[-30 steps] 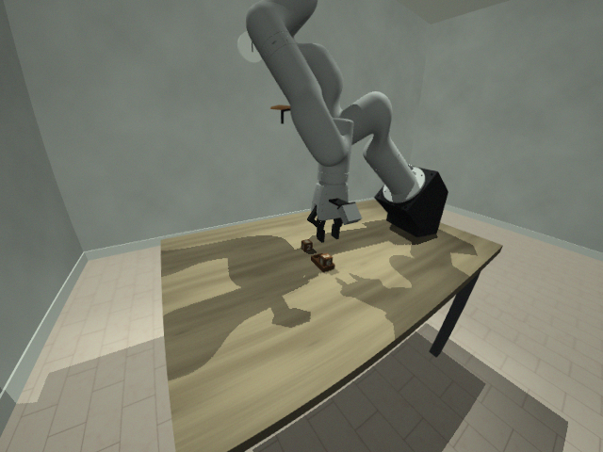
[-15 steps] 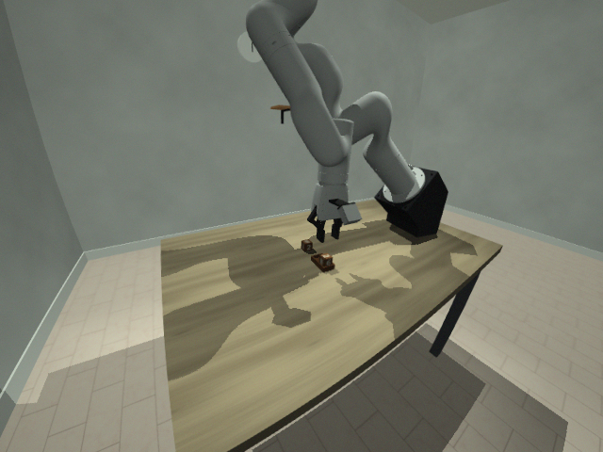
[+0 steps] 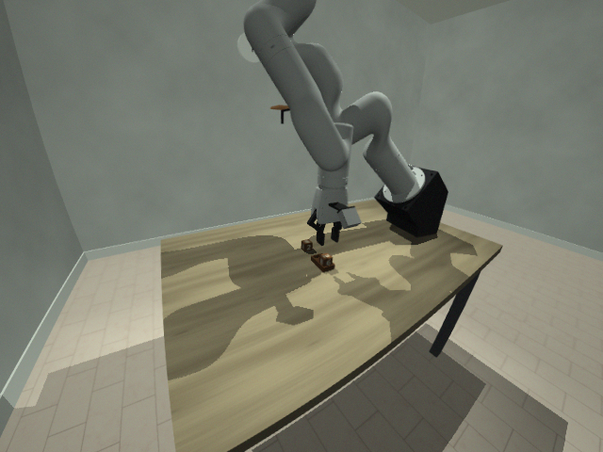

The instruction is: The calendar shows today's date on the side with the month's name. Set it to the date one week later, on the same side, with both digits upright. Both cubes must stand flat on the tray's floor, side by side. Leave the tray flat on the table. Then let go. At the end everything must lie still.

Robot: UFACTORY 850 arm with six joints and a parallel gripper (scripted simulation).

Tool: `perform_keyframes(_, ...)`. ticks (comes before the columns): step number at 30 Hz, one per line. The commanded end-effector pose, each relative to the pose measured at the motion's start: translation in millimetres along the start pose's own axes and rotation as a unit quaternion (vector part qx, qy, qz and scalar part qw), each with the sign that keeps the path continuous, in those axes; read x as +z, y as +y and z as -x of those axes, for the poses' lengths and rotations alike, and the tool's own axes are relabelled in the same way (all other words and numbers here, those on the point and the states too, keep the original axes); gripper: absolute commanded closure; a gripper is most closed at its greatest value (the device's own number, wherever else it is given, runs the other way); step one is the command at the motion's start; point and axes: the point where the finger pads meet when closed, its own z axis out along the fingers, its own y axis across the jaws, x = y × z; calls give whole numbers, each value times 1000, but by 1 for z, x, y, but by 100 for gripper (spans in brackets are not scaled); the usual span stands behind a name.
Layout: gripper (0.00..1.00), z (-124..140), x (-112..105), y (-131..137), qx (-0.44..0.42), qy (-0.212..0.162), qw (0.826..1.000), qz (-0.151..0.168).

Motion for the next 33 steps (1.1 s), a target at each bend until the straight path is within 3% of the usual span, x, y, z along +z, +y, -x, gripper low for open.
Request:
perform_keyframes(1,51,0,4,0,0,0,1000,1)
perform_keyframes(33,51,0,40,1,0,0,1000,1)
